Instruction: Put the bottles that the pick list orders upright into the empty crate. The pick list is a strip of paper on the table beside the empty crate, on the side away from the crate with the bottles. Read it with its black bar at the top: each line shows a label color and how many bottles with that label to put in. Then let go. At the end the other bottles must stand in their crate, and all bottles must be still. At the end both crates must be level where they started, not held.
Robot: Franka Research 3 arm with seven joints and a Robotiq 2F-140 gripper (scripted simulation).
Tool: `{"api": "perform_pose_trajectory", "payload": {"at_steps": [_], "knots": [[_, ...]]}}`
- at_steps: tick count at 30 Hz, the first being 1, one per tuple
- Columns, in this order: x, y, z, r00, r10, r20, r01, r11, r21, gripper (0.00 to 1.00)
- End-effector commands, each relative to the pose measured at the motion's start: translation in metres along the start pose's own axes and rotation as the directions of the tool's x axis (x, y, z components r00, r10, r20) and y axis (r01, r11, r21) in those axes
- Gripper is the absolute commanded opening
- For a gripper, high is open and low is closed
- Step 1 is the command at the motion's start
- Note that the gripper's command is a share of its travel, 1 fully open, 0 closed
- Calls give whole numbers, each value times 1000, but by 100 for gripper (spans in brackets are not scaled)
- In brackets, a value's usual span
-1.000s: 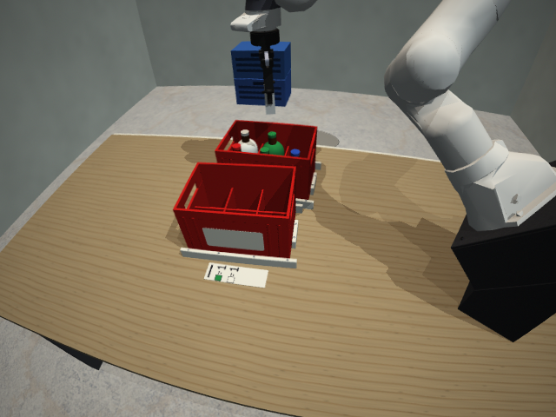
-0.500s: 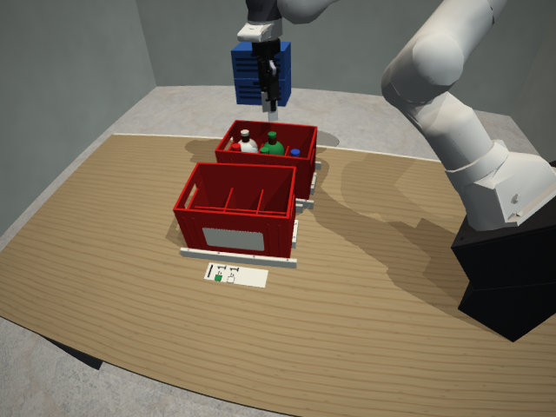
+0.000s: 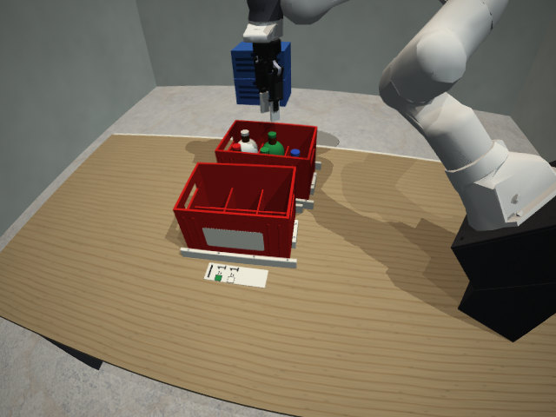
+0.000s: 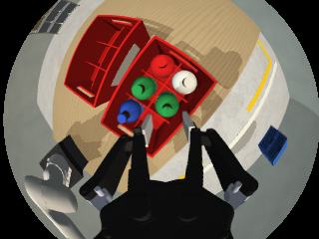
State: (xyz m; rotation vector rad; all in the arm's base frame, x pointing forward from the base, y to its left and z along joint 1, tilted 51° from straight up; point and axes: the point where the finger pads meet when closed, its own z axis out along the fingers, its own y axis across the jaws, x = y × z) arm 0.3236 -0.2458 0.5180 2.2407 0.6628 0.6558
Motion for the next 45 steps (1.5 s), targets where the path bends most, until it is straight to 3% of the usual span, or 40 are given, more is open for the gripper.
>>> {"api": "perform_pose_trajectory", "payload": {"at_steps": [1, 19, 45], "knots": [[-3, 0, 0, 998, -55, 6, 54, 999, 2, 38], [-3, 0, 0, 998, -55, 6, 54, 999, 2, 38], [-3, 0, 32, 998, -55, 6, 54, 999, 2, 38]]}}
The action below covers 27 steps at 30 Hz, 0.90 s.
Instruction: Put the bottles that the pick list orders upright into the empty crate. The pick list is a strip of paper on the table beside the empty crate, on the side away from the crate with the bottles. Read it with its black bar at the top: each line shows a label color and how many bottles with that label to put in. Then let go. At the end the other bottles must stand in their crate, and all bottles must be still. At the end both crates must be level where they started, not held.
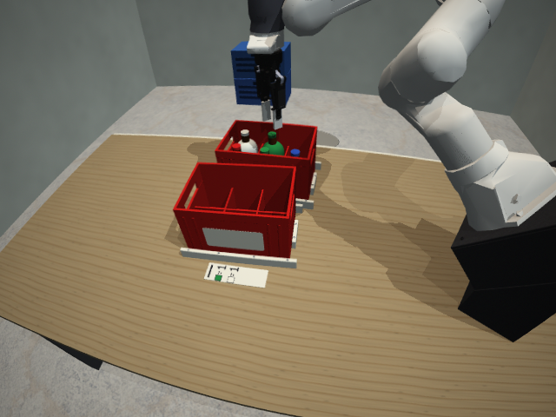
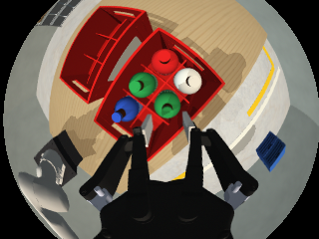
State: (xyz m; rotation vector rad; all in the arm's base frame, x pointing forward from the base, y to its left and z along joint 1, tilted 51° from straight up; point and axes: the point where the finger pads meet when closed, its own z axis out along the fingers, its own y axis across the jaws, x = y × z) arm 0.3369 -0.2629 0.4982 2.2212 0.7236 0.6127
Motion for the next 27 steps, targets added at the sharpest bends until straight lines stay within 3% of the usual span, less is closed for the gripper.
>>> {"api": "perform_pose_trajectory", "payload": {"at_steps": [1, 27], "knots": [[3, 1, 5, 1000, 4, -5, -4, 1000, -5, 38], [3, 1, 34, 1000, 4, -5, -4, 1000, -5, 38]]}}
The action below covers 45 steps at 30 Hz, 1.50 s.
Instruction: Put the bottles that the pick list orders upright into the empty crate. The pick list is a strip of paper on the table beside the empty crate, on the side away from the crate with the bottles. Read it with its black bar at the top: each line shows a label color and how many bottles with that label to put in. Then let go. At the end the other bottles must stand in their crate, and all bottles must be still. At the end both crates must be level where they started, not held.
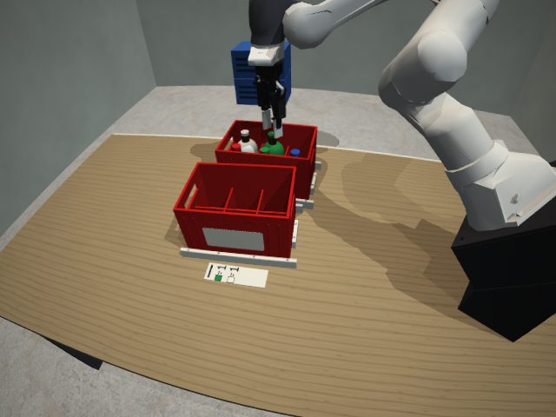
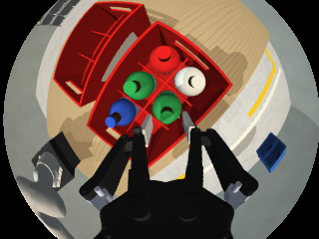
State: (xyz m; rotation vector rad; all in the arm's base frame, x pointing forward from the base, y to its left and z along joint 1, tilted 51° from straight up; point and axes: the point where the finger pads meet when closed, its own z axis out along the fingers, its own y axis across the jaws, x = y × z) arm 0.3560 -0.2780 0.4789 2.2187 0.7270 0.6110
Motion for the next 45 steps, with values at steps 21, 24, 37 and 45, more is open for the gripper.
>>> {"api": "perform_pose_trajectory", "payload": {"at_steps": [21, 24, 37, 45], "knots": [[3, 0, 27, 1000, 8, -5, -8, 1000, -4, 38], [3, 0, 27, 1000, 8, -5, -8, 1000, -4, 38], [3, 0, 27, 1000, 8, -5, -8, 1000, -4, 38], [3, 0, 24, 1000, 8, -5, -8, 1000, -4, 0]]}}
